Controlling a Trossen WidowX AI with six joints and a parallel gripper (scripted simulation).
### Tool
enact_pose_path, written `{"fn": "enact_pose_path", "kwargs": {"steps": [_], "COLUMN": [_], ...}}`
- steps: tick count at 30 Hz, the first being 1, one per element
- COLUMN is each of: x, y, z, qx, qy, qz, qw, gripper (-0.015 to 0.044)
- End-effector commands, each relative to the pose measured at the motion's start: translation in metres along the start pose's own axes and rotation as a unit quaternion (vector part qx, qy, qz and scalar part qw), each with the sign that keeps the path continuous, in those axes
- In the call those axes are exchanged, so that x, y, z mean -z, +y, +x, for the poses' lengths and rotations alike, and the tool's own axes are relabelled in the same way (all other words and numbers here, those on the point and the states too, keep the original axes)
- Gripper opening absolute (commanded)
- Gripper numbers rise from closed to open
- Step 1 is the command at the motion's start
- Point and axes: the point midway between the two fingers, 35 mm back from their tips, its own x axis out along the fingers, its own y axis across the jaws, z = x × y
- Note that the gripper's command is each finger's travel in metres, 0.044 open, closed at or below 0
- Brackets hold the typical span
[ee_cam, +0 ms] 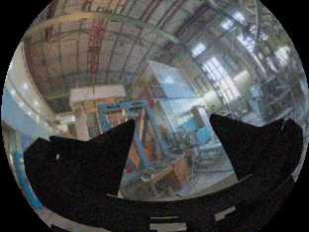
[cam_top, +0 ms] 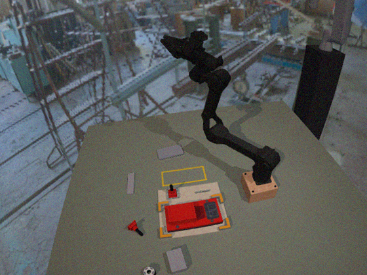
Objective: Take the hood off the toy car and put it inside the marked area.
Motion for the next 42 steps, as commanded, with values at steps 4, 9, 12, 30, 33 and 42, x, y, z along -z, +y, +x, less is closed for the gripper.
{"fn": "enact_pose_path", "kwargs": {"steps": [4,9,12,30,33,42], "x": [-0.019,-0.062,-0.076,-0.152,-0.143,-0.083], "y": [0.018,0.049,0.061,0.263,0.299,0.391], "z": [-0.008,-0.022,-0.028,-0.102,-0.111,-0.125], "qx": [-0.019,-0.041,-0.047,-0.234,-0.269,-0.363], "qy": [-0.017,-0.065,-0.099,-0.211,-0.203,-0.133], "qz": [-0.006,-0.030,-0.028,-0.146,-0.171,-0.239], "qw": [1.000,0.997,0.994,0.938,0.926,0.891], "gripper": [0.0440,0.0440,0.0440,0.0440,0.0440,0.0440]}}
